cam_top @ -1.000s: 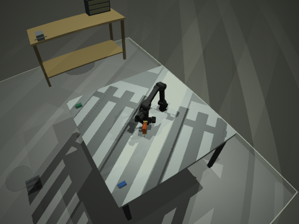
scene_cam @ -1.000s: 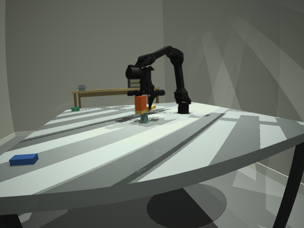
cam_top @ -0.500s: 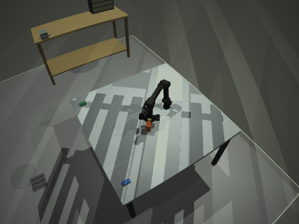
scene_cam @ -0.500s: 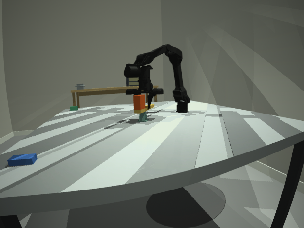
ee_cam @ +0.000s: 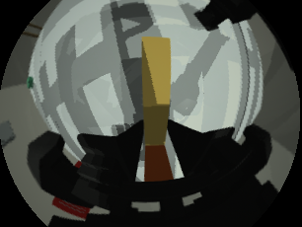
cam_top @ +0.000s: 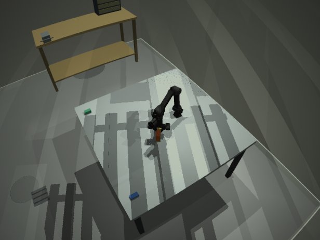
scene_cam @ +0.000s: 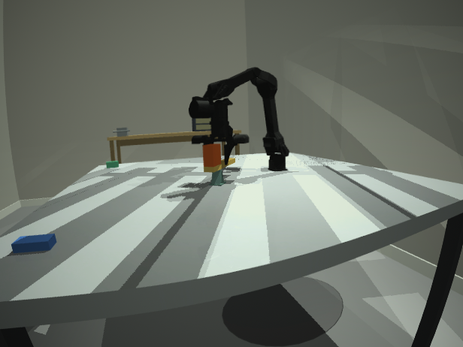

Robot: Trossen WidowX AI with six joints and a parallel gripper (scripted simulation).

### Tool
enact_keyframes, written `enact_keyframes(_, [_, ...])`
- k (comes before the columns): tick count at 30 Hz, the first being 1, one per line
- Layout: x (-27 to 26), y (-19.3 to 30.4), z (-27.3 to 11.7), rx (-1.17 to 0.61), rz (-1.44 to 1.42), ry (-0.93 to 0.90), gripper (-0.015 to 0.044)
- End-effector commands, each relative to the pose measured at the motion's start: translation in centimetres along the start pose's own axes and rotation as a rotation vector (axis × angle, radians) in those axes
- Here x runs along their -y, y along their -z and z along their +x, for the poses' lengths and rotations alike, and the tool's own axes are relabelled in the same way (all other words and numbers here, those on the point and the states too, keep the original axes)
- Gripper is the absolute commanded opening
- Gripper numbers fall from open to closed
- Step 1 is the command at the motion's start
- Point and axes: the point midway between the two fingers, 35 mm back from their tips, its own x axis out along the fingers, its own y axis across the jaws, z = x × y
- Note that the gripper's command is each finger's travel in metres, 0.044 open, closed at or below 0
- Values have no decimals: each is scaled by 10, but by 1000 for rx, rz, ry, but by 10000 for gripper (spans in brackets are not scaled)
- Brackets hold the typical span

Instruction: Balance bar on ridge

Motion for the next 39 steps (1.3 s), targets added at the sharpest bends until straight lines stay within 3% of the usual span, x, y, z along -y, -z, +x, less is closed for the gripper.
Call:
enact_keyframes(1, [0,0,0,0,0,0,185])
enact_keyframes(12, [0,0,0,0,0,0,185])
enact_keyframes(22, [0,0,0,0,0,0,440])
enact_keyframes(26, [-1,1,-8,0,0,0,440])
enact_keyframes(34, [-1,1,-98,0,0,0,440])
enact_keyframes(39, [0,0,-100,0,0,0,440])
